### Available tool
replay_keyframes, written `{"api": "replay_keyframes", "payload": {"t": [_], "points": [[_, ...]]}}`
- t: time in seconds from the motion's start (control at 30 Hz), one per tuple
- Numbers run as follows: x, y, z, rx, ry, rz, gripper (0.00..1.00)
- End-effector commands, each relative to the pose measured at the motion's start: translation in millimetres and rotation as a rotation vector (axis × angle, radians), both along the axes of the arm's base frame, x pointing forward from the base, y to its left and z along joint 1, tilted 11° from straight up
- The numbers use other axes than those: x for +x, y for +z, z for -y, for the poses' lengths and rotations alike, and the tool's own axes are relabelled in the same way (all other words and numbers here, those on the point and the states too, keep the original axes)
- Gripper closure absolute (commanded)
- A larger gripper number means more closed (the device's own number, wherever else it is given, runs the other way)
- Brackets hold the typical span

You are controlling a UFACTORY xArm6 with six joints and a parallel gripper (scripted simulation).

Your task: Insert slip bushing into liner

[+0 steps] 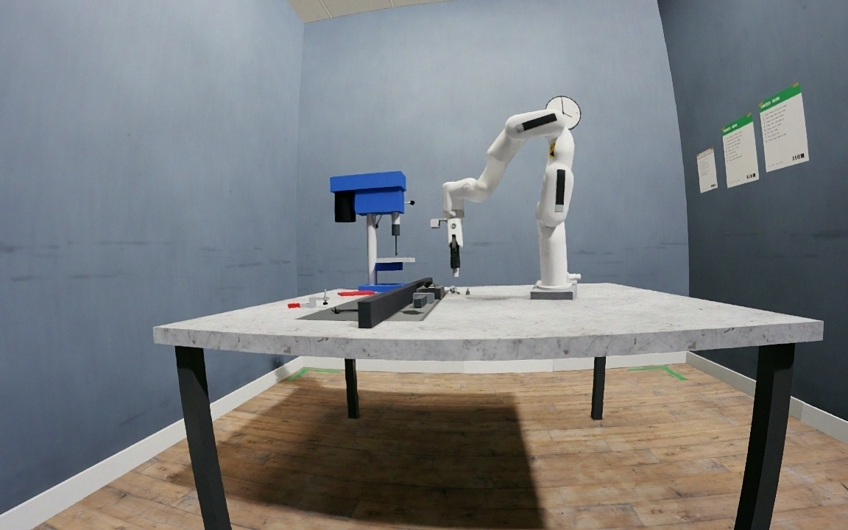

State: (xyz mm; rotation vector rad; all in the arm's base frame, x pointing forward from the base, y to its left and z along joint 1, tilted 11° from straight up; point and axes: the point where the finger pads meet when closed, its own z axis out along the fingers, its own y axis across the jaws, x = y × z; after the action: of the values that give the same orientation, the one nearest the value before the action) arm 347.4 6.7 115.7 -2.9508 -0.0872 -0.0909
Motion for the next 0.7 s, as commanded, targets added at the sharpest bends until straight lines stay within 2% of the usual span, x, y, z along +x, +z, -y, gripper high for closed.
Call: {"api": "replay_keyframes", "payload": {"t": [0.0,0.67], "points": [[1,1,0,0.000,0.000,0.004,0.74],[14,1,8,0.000,0.000,0.004,0.74]]}}
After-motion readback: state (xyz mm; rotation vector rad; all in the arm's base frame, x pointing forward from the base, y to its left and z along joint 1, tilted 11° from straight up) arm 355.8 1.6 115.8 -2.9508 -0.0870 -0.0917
